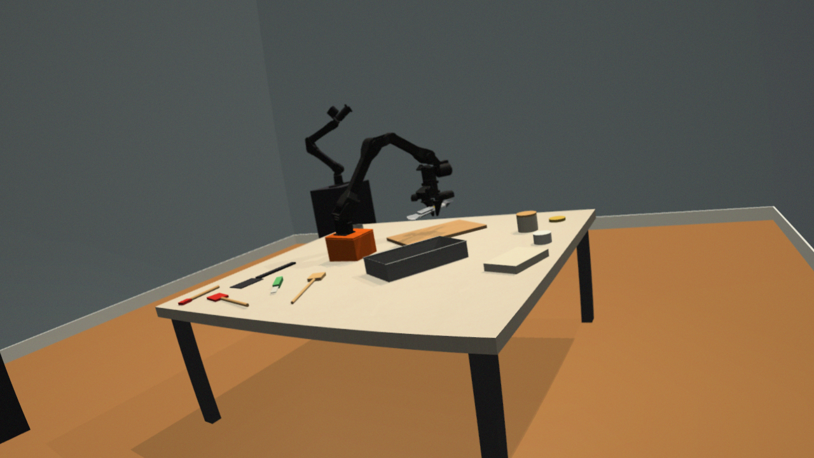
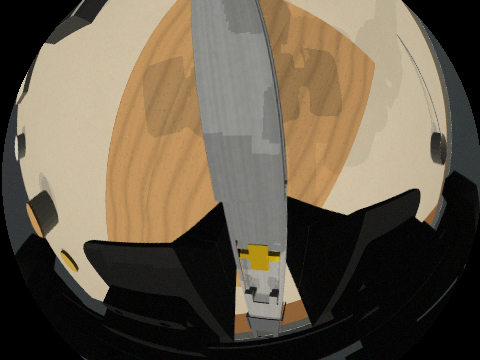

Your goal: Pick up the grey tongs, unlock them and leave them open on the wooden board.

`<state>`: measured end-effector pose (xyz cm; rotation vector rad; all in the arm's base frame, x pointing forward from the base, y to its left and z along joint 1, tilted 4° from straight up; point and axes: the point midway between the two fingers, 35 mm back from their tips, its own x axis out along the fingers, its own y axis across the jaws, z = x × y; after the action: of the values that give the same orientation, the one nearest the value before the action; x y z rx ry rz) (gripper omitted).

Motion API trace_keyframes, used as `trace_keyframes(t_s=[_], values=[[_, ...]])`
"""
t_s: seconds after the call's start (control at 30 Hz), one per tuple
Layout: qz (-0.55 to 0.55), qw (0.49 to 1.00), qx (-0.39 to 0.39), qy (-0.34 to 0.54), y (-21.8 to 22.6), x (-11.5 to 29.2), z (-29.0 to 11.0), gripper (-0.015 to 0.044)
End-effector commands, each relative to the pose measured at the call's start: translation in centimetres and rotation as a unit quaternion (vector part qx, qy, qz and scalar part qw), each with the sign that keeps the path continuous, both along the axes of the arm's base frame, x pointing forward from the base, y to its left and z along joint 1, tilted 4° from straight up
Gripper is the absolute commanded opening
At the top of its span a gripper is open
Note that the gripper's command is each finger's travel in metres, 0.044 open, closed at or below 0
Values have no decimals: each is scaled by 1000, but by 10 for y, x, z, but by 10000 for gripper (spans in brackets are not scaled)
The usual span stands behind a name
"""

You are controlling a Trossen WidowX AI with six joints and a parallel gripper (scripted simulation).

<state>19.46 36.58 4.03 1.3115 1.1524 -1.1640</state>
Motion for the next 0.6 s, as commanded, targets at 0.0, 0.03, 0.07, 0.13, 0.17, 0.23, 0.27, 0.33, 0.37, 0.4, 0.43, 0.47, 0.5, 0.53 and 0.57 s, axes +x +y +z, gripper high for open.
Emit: trace_keyframes(t_s=[0.0, 0.03, 0.07, 0.13, 0.17, 0.23, 0.27, 0.33, 0.37, 0.4, 0.43, 0.47, 0.5, 0.53, 0.57], values=[[1, 1000, -2, -2, -1, 1, -6, -150], [1, 1000, -2, -2, -1, 1, -8, -150], [1, 1000, -2, -2, -1, 1, -10, -150], [1, 1000, -2, -2, -1, 1, -13, -150], [1, 1000, -2, -2, -2, 1, -14, -150], [1, 1000, -2, -2, -2, 1, -18, -150], [1, 1000, -2, -2, -2, 1, -19, -150], [1, 1000, -2, -2, -2, 2, -22, -150], [1, 1000, -2, -2, -2, 2, -24, -150], [1, 1000, -2, -2, -2, 2, -26, -150], [1, 1000, -2, -2, -2, 2, -27, -150], [1, 1000, -2, -1, -2, 2, -29, -150], [1, 1000, -2, -1, -2, 2, -30, -150], [1, 1000, -2, -1, -3, 2, -31, -150], [1, 1000, -2, -1, -3, 2, -31, -150]])
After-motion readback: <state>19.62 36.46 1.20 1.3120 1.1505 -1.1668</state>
